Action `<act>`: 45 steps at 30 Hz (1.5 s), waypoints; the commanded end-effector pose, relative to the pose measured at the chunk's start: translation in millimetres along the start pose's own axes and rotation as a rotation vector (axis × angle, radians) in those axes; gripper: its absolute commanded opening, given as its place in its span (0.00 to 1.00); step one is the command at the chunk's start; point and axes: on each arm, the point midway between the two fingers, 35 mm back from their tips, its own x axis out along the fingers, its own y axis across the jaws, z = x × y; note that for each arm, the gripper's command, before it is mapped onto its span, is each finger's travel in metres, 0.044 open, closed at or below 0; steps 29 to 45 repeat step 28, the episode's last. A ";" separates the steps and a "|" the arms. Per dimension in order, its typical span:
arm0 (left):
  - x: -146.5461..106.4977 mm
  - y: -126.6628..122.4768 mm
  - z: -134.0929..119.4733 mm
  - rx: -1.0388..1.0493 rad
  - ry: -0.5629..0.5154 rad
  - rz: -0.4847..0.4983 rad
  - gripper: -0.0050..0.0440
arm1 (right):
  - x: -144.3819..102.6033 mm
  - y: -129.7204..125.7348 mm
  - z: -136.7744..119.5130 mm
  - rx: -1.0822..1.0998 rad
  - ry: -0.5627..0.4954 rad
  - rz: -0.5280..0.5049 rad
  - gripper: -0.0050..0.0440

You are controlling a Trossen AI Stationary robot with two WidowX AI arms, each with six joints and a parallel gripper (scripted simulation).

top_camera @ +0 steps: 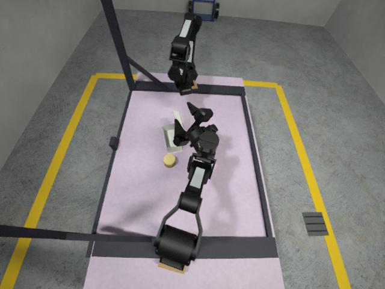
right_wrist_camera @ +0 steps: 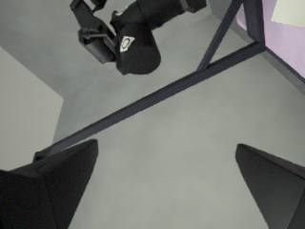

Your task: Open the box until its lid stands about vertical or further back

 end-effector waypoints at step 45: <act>-4.7 -1.8 -0.8 -0.001 0.011 -0.017 0.00 | 0.0 7.3 -5.3 -0.015 0.008 0.012 1.00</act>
